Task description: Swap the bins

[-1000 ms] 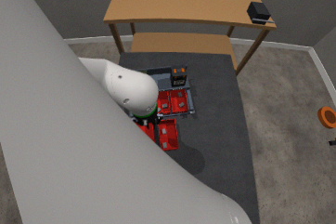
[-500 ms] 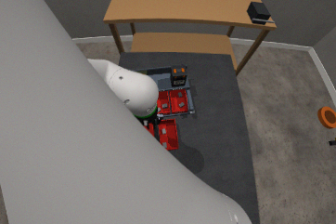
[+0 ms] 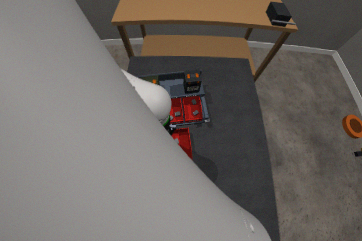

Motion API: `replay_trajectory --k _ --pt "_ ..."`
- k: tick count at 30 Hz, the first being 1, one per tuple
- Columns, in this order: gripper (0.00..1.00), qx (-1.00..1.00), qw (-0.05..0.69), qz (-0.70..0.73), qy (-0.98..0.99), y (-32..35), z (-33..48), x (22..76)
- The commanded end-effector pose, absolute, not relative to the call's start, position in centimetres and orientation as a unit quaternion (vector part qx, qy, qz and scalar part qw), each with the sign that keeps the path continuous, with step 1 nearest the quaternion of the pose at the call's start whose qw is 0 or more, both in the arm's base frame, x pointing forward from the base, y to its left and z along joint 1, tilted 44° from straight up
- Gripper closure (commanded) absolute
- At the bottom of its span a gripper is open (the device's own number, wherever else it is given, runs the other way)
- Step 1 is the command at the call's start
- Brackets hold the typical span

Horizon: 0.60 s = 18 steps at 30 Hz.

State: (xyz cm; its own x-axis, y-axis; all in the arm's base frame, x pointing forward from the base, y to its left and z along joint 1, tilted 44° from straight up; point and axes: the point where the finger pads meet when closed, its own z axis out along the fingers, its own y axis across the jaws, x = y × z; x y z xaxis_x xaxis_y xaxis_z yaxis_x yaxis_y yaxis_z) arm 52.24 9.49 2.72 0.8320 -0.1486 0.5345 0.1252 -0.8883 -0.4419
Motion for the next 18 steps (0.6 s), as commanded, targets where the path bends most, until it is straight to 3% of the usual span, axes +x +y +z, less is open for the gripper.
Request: replay_trajectory --k 1,18 --pt "0.76 -0.927 0.236 -0.290 0.006 9.7 2.3 52.6" --pt "0.76 -0.927 0.236 -0.290 0.006 10.8 0.3 54.1"
